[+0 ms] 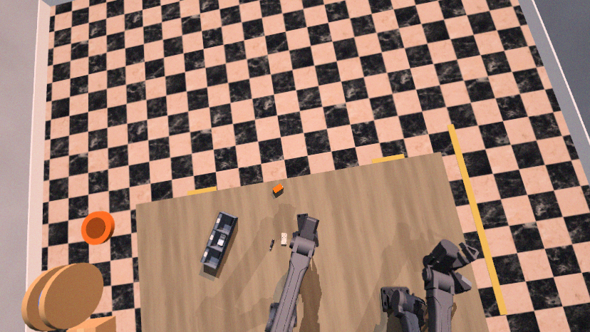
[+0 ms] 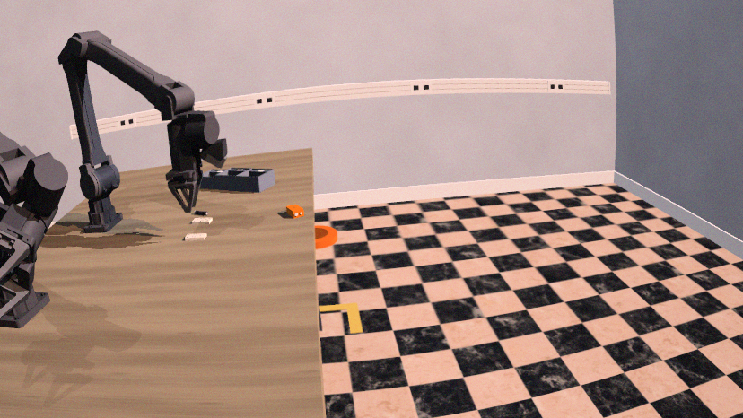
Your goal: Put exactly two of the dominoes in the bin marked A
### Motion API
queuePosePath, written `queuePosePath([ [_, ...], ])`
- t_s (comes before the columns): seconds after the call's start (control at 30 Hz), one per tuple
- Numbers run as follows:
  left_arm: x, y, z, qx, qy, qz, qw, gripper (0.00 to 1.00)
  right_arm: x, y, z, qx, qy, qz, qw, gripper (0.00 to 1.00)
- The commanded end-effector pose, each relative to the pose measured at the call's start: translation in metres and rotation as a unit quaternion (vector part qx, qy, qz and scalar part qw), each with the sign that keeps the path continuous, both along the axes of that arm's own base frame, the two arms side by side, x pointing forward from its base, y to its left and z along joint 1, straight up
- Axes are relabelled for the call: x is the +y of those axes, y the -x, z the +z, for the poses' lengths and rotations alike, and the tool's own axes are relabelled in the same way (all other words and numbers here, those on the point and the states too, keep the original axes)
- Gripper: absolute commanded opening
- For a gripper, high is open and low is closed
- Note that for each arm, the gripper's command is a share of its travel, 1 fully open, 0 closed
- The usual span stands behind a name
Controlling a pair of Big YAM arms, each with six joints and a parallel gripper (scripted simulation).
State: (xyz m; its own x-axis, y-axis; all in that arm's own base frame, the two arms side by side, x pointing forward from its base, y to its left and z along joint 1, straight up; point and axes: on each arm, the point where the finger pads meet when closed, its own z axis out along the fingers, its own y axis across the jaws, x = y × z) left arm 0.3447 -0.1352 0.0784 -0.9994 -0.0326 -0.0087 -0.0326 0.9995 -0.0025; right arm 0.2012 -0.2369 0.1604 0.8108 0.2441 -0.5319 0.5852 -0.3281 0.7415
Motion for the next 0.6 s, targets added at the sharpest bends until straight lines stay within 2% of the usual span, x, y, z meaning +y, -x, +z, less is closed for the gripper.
queuePosePath([
  [0.0, 0.0, 0.001, -0.009, 0.004, 0.0, -0.008, 1.0, 0.39, -0.002, 0.0, 0.003, -0.003, 0.002, -0.004, 1.0, 1.0],
  [0.57, -0.001, -0.009, -0.004, -0.003, 0.002, -0.003, 1.0, 0.39, -0.002, 0.0, 0.003, -0.003, 0.002, -0.004, 1.0, 1.0],
])
